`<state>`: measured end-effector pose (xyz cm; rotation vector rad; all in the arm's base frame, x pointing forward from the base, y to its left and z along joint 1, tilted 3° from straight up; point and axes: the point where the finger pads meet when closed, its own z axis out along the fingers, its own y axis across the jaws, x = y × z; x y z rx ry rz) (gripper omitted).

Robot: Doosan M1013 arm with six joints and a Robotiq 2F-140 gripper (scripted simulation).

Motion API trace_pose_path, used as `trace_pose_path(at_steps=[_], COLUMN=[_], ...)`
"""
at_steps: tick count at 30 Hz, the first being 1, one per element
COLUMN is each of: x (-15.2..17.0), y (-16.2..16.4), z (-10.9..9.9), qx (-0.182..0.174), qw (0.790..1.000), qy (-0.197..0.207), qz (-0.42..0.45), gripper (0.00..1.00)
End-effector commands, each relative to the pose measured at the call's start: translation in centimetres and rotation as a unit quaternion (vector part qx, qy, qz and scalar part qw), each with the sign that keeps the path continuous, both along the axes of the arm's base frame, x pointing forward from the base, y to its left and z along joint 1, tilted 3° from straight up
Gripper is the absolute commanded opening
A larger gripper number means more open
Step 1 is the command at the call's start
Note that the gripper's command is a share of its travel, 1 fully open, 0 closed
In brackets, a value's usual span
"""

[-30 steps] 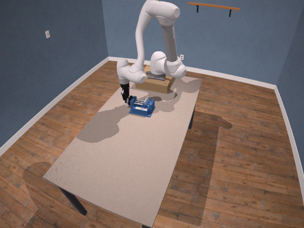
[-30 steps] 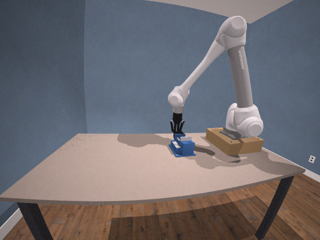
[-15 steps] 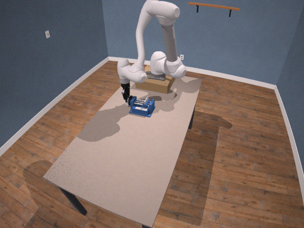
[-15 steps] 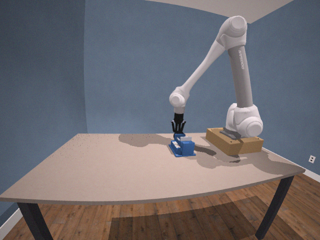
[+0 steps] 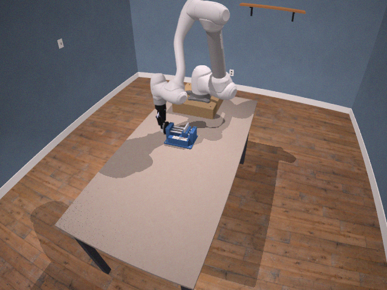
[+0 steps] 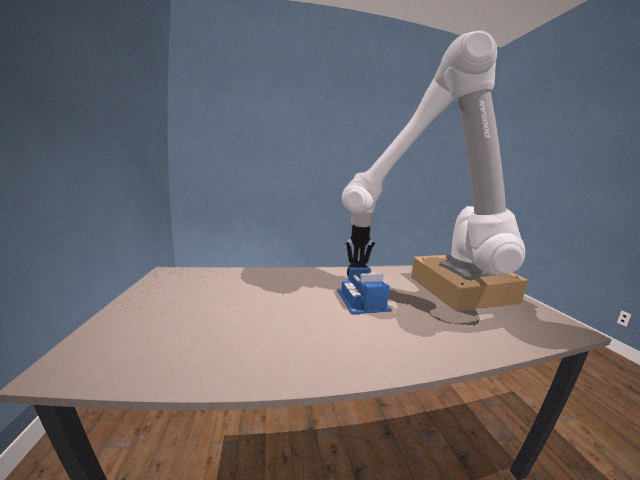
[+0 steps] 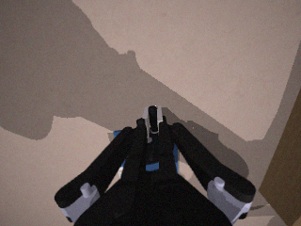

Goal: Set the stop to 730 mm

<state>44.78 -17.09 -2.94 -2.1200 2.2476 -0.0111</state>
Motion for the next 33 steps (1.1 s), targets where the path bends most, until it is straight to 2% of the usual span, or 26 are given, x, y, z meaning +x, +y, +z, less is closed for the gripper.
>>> trace_pose_path(at_steps=[1, 33], x=[-0.4, -2.0], y=[0.0, 0.0], z=[0.2, 2.9], qx=[0.0, 0.0], qw=[1.0, 1.0], qy=[0.0, 0.0], qz=[0.0, 0.0], gripper=[0.04, 0.04])
